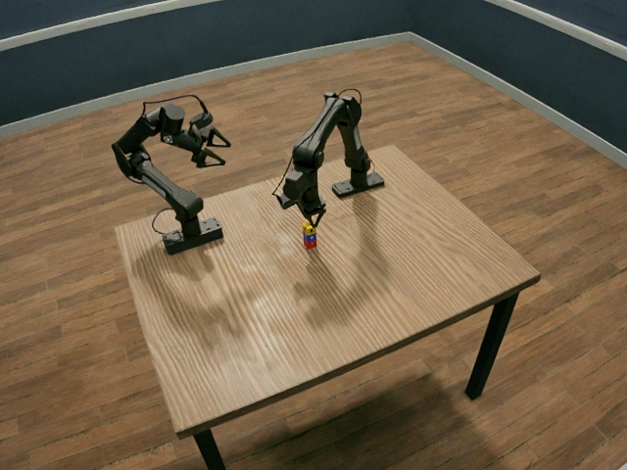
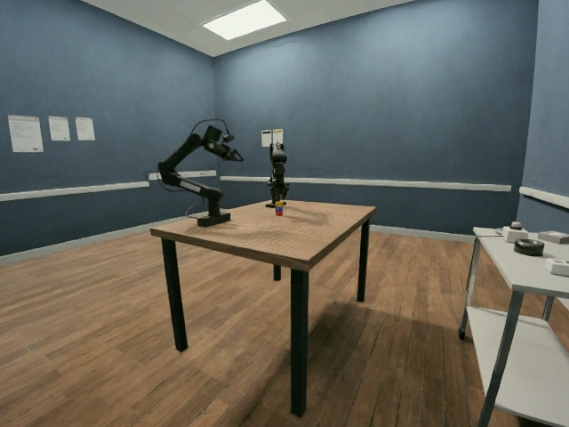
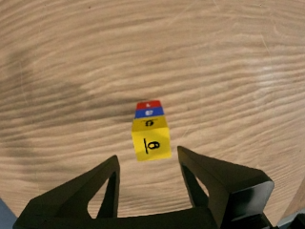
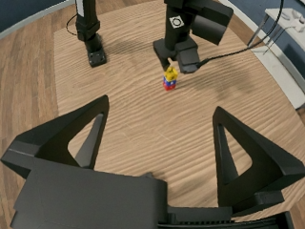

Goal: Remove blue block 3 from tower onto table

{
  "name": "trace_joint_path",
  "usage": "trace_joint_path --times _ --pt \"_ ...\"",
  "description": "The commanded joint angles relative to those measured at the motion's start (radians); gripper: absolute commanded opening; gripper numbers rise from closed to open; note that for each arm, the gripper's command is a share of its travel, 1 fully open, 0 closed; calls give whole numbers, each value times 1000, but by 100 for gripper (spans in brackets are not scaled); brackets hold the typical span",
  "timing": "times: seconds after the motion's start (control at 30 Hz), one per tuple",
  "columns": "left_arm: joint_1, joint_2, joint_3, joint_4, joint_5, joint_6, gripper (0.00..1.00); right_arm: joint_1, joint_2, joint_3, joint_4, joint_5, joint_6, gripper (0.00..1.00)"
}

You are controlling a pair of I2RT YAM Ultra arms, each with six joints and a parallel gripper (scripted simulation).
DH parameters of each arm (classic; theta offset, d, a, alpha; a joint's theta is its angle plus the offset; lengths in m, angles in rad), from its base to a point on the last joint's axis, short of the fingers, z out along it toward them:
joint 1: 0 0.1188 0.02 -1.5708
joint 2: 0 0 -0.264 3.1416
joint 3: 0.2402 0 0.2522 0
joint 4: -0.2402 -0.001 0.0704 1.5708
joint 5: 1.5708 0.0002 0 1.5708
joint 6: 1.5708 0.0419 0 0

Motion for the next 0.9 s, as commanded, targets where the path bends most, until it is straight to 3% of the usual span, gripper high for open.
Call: trace_joint_path --times 0.0,0.87 --pt "-5 2 43 -23 26 -6 55 11 -11 4 19 1 8 100" --pt "-20 27 -37 69 26 -19 55 14 -11 3 19 4 10 100"
